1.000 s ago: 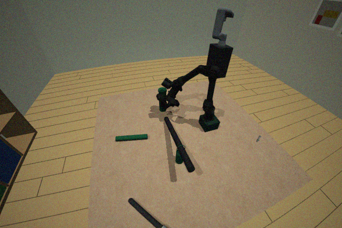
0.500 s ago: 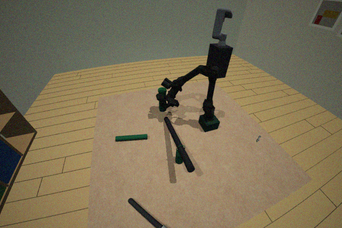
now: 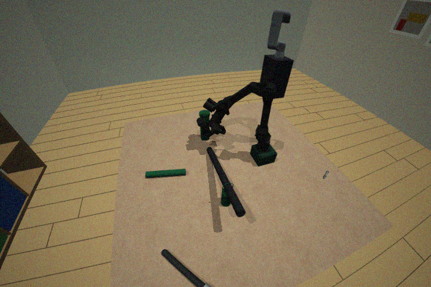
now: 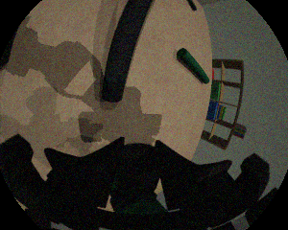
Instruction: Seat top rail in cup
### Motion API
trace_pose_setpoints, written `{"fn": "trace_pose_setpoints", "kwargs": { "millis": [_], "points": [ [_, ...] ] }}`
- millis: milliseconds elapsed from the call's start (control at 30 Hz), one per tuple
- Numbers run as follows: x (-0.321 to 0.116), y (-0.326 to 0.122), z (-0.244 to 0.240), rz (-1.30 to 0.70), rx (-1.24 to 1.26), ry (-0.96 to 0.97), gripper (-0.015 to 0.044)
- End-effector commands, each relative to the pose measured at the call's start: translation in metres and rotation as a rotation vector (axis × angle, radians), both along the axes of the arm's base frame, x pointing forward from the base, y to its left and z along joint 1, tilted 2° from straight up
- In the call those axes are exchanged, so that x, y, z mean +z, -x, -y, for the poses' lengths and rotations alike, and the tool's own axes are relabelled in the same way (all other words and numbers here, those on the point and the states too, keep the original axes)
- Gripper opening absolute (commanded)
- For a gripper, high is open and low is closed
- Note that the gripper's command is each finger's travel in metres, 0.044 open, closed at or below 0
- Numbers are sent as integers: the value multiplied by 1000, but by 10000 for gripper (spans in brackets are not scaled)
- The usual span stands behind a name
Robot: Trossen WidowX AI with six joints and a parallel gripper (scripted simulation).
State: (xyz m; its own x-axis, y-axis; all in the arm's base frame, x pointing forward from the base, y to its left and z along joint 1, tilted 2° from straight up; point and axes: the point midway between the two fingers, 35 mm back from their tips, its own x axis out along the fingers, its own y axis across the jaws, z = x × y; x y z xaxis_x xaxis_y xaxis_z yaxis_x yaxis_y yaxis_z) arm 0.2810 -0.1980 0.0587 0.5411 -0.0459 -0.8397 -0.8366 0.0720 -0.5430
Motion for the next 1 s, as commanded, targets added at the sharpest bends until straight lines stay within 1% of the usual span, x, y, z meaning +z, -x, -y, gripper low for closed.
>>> {"fn": "trace_pose_setpoints", "kwargs": {
  "millis": [0, 267, 467, 633, 967],
  "points": [
    [0, 0, 0, 0, 1, 0, 236],
    [18, -2, -17, -1, 0, -1, 440],
    [38, -2, -38, -1, -1, -2, 440],
    [38, -4, -41, -2, -39, -33, 440],
    [84, -9, -101, 20, -681, -429, 440]
  ]
}}
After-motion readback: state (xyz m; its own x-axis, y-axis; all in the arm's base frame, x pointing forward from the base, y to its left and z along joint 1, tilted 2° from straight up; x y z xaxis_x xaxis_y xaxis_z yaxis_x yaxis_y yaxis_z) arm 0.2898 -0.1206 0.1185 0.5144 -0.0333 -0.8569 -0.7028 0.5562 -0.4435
